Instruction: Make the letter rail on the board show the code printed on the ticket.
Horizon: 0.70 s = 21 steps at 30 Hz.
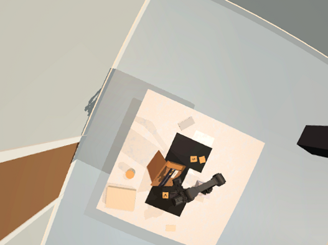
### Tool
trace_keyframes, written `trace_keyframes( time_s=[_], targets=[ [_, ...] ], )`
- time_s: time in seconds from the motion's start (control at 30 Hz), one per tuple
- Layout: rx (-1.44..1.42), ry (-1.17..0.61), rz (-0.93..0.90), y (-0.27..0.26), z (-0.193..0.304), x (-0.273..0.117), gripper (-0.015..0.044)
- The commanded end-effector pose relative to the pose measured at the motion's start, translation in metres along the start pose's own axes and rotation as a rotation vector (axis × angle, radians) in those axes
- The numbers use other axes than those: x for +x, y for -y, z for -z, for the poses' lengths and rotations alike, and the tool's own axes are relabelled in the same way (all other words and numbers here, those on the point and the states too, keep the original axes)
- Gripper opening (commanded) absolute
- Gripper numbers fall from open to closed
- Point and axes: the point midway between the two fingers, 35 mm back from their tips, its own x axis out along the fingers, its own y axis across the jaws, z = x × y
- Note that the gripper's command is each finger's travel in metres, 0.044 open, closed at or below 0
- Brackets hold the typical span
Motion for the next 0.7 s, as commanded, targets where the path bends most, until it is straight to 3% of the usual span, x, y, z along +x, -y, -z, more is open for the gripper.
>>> trace_keyframes(
  time_s=[0.0, 0.1, 0.67],
  targets=[
    [-0.773, 0.268, 0.078, -0.026, 0.006, -0.064, 0.0440],
    [-0.914, 0.311, 0.113, -0.030, 0.008, -0.074, 0.0440],
    [-0.918, 0.312, 0.114, -0.030, 0.008, -0.074, 0.0440]
  ],
)
